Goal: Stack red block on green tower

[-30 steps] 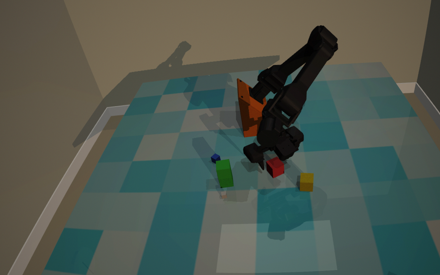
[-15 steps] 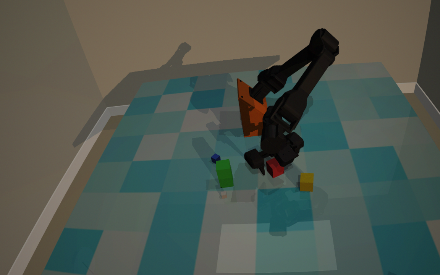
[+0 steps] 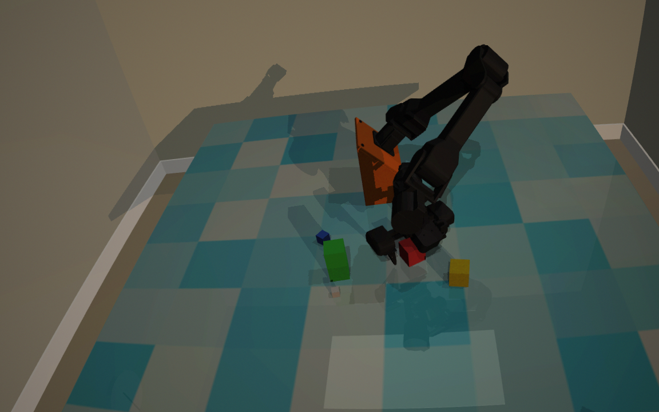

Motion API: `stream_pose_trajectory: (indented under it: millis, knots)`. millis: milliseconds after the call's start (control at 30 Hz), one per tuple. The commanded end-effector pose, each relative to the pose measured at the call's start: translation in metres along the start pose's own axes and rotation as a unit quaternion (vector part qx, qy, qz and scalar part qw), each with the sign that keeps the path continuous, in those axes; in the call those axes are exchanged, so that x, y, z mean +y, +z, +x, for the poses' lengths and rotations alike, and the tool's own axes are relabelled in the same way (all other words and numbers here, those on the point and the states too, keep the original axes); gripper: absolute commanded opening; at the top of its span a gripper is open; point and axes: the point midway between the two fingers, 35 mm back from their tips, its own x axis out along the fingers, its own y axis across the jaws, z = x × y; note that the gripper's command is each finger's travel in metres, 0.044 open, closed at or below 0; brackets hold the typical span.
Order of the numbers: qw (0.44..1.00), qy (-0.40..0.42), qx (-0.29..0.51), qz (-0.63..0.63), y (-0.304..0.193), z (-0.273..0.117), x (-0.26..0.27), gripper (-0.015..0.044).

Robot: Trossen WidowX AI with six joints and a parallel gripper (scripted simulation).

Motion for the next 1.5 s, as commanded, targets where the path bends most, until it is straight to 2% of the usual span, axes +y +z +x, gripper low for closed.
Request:
stream_pose_trajectory:
  millis: [0,133,433,667,867,1467]
  knots:
    - [1.000,0.002,0.000,0.003,-0.001,0.001,0.000,0.0440]
    - [1.000,0.002,0.000,0.003,-0.001,0.000,0.000,0.0440]
    - [1.000,0.002,0.000,0.003,-0.001,0.000,0.000,0.0204]
    - [1.000,0.002,0.000,0.003,-0.001,0.000,0.000,0.0157]
    - [1.000,0.001,0.001,0.003,-0.001,-0.016,-0.001,0.0000]
    - [1.000,0.000,0.001,0.003,0.000,-0.101,-0.002,0.0000]
